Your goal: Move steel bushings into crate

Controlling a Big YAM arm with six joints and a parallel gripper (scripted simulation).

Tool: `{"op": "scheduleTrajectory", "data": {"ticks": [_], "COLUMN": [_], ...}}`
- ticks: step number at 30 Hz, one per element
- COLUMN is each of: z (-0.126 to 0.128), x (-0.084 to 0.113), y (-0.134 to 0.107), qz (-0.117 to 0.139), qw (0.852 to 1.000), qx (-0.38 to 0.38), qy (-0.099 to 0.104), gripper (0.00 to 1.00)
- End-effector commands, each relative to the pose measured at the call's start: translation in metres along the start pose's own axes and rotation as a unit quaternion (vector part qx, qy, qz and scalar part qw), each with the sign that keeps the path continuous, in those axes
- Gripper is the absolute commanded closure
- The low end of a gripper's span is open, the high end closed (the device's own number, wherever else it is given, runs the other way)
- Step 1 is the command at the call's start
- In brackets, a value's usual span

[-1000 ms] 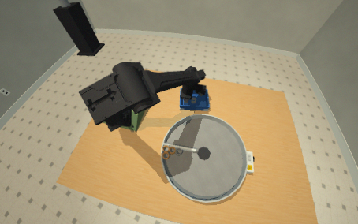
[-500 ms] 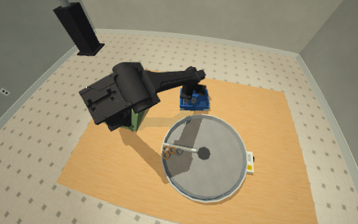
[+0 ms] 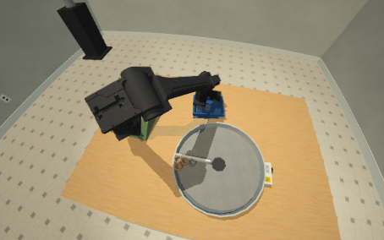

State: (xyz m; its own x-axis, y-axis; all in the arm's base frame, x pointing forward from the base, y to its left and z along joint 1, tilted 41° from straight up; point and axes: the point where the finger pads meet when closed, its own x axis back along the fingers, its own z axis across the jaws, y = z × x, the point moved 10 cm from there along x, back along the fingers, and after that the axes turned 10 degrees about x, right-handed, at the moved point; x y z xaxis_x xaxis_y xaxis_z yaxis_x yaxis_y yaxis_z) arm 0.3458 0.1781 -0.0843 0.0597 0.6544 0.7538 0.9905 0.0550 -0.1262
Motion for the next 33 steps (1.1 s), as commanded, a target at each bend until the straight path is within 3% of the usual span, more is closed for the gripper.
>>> {"op": "scheduleTrajectory", "data": {"ticks": [1, 10, 18, 20, 21, 23, 28, 30, 33], "z": [0.003, 0.005, 0.005, 0.005, 0.006, 0.005, 0.004, 0.005, 0.001], "x": [0.018, 0.042, 0.08, 0.08, 0.067, 0.093, 0.113, 0.116, 0.102], "y": [0.013, 0.015, 0.014, 0.014, 0.015, 0.013, 0.012, 0.012, 0.017], "qz": [-0.017, -0.026, -0.026, -0.026, -0.008, -0.025, -0.027, -0.025, -0.007], "qw": [1.0, 1.0, 0.999, 0.999, 1.0, 1.0, 0.999, 1.0, 1.0], "qx": [-0.002, -0.01, -0.011, -0.011, -0.01, -0.01, -0.011, -0.01, -0.015], "qy": [0.008, 0.014, 0.016, 0.016, 0.007, 0.015, 0.017, 0.016, 0.01], "gripper": [0.86, 0.86, 0.86, 0.86, 0.86, 0.86, 0.86, 0.86, 0.86]}}
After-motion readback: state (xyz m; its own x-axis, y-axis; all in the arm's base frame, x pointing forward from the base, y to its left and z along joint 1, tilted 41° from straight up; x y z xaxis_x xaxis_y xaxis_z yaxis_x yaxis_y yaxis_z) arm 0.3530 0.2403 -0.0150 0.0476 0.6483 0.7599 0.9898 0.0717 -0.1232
